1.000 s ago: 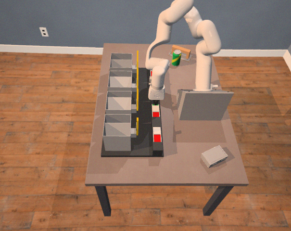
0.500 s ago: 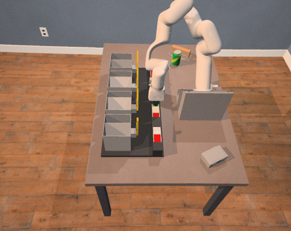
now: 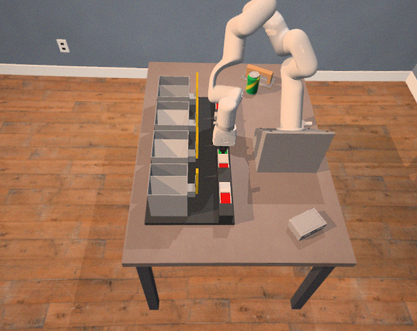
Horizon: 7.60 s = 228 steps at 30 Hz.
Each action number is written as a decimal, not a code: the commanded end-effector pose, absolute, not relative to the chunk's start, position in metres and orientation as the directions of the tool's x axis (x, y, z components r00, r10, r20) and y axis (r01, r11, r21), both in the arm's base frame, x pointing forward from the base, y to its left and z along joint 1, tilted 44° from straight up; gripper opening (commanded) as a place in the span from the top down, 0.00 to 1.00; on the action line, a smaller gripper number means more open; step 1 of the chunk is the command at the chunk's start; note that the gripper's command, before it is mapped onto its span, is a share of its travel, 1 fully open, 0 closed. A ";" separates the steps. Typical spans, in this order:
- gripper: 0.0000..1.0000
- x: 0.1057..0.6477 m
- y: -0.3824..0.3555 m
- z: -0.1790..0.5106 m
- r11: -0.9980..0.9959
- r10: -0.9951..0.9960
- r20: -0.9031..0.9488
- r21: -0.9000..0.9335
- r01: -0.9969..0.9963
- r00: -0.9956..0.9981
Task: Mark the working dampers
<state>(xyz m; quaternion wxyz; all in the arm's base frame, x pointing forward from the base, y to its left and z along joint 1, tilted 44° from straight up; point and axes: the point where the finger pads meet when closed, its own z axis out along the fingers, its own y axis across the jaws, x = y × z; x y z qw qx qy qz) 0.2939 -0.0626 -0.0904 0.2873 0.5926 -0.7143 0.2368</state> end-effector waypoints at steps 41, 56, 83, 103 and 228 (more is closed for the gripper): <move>1.00 0.298 -0.050 -0.102 0.184 -0.711 0.690 0.000 -0.983 -0.134; 1.00 0.298 -0.048 -0.103 0.184 -0.711 0.690 0.000 -0.983 -0.134; 1.00 0.298 -0.048 -0.104 0.184 -0.711 0.690 0.000 -0.983 -0.134; 1.00 0.297 -0.051 -0.101 0.184 -0.711 0.690 0.000 -0.983 -0.134; 1.00 0.269 -0.194 0.088 0.184 -0.712 0.690 0.000 -0.983 -0.133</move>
